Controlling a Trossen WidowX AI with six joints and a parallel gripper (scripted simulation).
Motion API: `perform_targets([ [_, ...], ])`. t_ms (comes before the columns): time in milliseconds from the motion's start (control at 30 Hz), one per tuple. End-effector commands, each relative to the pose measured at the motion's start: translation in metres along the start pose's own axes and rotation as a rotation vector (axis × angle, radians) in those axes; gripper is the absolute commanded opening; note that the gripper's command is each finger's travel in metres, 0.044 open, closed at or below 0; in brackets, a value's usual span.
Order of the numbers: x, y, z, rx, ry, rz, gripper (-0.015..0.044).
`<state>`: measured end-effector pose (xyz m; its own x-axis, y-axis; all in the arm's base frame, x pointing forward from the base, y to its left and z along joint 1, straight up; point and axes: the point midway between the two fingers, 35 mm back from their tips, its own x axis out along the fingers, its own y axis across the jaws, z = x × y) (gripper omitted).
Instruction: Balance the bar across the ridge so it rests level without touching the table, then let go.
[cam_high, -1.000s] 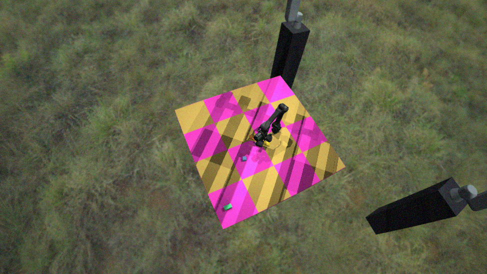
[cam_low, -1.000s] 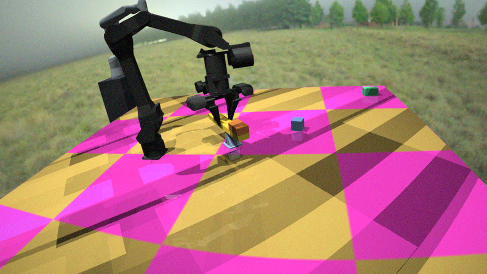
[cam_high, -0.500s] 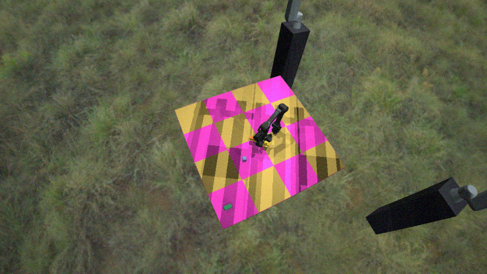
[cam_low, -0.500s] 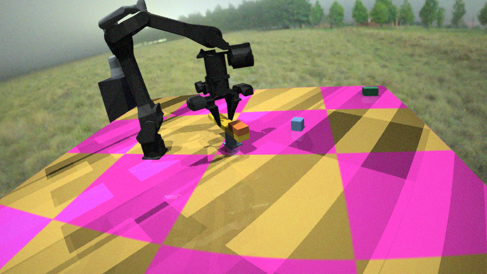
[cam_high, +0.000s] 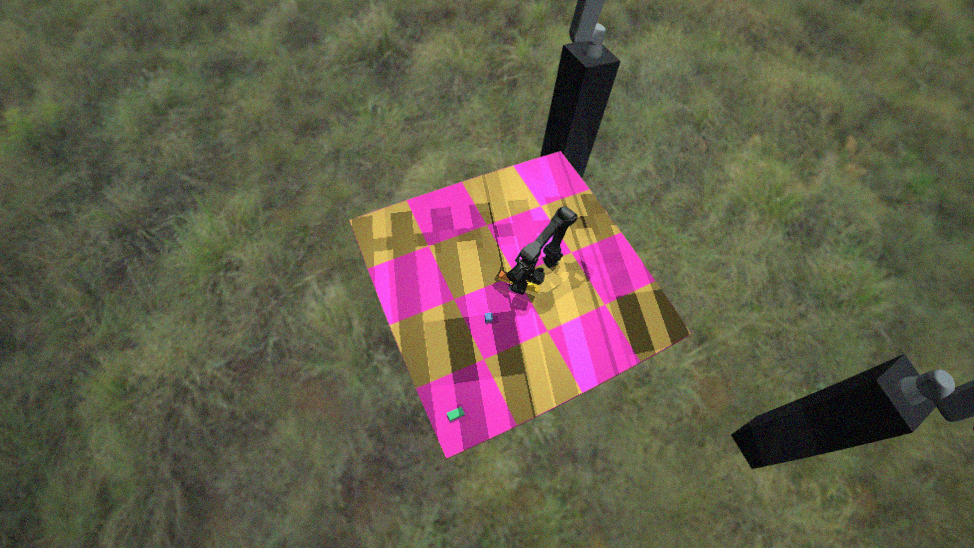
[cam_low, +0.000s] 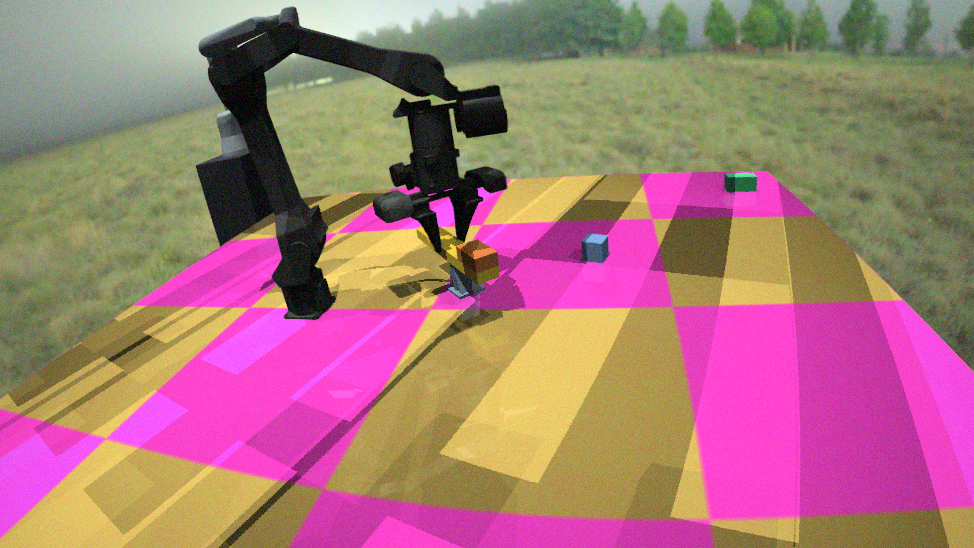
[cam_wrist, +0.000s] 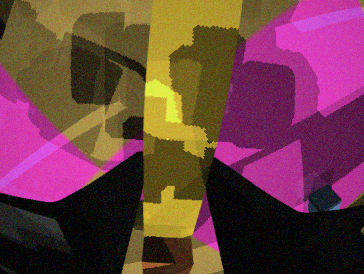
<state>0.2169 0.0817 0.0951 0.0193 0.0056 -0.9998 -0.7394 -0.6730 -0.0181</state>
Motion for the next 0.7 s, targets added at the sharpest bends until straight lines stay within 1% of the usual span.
perform_targets([
  [0, 0.0007, -0.0005, 0.0001, -0.005, 0.000, -0.003, 0.0000],
  [667, 0.0024, -0.0003, 0.0004, -0.005, 0.000, -0.003, 0.0000],
])
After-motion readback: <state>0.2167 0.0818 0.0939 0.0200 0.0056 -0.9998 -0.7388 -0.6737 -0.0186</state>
